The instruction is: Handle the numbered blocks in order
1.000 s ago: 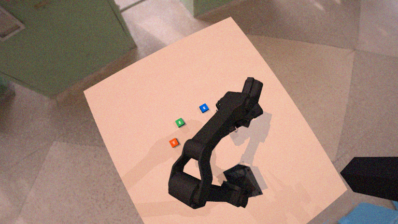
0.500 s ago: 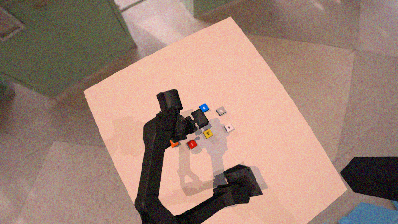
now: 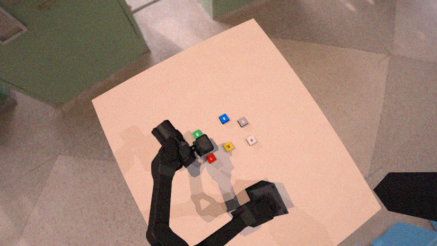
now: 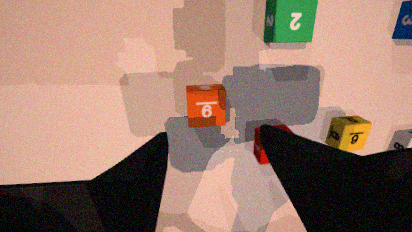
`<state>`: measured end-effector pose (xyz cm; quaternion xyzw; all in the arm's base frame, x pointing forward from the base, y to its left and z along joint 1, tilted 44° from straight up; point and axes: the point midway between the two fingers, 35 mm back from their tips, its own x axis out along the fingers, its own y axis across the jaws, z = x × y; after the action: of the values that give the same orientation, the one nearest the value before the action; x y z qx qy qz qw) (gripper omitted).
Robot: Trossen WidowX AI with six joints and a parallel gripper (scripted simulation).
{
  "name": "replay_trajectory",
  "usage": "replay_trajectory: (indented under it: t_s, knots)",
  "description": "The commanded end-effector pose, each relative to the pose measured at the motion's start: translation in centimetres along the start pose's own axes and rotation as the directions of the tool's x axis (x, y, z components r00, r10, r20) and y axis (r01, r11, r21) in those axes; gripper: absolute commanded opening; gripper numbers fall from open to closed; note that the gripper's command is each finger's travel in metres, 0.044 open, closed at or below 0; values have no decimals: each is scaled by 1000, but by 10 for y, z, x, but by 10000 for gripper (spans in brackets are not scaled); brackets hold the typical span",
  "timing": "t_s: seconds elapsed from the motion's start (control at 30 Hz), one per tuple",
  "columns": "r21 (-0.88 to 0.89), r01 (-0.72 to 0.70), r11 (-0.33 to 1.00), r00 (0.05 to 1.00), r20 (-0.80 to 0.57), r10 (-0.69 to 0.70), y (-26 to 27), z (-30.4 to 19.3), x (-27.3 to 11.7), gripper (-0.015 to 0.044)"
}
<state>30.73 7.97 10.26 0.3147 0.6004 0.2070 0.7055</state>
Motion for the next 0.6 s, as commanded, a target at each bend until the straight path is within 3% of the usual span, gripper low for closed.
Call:
replay_trajectory:
  t_s: [0.0,0.57]
  knots:
    - [9,1,1000,1000,4,-1,-1,-2,16,383]
    - [9,0,1000,1000,4,0,-1,-2,40,400]
